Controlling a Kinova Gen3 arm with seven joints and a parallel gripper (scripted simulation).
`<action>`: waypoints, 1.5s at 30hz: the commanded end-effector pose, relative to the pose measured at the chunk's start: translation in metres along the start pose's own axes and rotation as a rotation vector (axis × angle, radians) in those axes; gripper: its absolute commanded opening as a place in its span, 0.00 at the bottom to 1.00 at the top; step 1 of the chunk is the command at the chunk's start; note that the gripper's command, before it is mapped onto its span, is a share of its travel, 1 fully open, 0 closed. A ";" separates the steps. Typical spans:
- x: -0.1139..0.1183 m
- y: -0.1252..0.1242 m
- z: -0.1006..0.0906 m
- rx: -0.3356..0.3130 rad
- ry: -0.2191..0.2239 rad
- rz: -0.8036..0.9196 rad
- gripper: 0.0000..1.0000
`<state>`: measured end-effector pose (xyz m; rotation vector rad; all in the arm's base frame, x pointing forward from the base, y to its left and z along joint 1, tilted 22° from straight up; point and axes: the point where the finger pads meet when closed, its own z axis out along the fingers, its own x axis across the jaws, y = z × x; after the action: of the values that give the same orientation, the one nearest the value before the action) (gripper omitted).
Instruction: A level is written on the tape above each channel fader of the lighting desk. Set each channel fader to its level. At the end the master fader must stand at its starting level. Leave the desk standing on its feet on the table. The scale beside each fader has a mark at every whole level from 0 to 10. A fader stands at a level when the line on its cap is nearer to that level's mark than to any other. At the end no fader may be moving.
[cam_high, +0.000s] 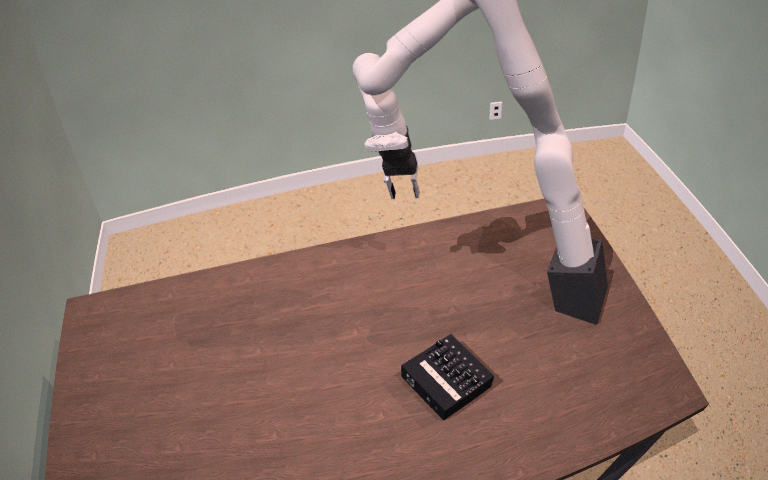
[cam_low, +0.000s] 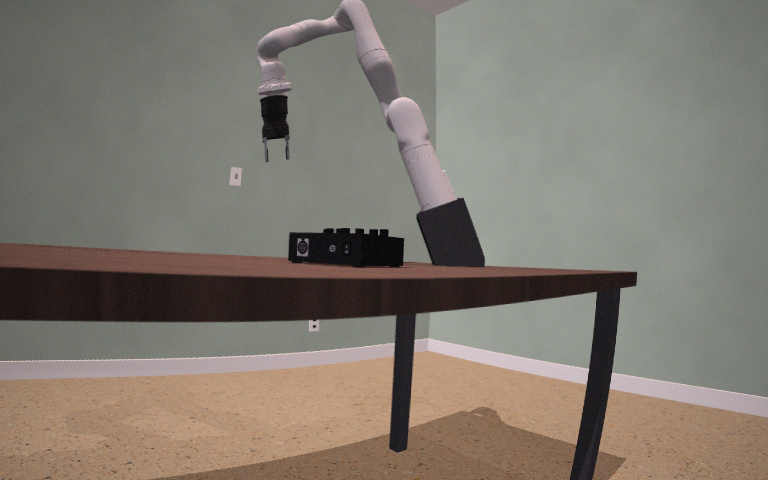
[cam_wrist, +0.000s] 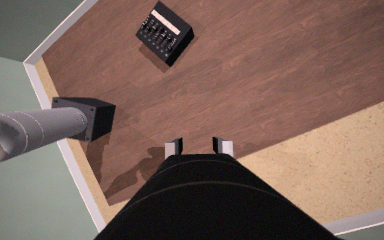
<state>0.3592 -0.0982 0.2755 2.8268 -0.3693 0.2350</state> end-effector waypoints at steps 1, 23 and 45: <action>-0.004 -0.047 0.022 -0.025 -0.034 -0.255 1.00; -0.052 -0.225 0.054 -0.090 0.074 -1.306 1.00; -0.135 -0.350 0.058 -0.076 0.250 -1.977 1.00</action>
<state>0.3354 0.2355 0.1074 1.7861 2.1037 0.0754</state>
